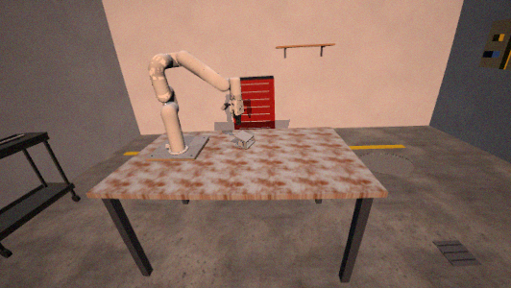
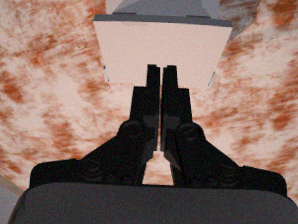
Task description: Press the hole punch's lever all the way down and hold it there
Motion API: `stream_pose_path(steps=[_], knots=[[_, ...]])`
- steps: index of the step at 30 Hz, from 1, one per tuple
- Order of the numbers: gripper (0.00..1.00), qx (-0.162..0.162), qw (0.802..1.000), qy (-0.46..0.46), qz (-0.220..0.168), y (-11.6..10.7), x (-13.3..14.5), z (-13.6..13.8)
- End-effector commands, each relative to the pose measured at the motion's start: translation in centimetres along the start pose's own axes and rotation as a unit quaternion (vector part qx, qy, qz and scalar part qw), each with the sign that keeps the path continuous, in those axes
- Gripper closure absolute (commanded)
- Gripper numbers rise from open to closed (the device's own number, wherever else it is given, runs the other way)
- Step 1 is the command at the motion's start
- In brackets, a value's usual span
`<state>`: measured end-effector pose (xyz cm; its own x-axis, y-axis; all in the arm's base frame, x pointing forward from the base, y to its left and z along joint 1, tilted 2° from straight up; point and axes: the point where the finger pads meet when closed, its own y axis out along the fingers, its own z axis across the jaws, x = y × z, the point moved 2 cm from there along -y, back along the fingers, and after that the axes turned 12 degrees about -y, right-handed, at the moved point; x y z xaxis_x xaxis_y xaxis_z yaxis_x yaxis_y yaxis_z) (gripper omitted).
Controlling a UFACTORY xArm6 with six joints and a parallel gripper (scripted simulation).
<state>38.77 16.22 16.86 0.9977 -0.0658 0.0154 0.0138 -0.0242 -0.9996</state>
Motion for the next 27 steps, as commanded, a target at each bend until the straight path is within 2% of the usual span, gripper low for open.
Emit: stream_pose_path(steps=[1, 27], knots=[[1.00, 0.001, 1.000, 0.000, -0.002, -0.16, 0.11, 0.05], [1.00, 0.001, 1.000, 0.000, -0.002, 0.48, 0.13, 0.06]])
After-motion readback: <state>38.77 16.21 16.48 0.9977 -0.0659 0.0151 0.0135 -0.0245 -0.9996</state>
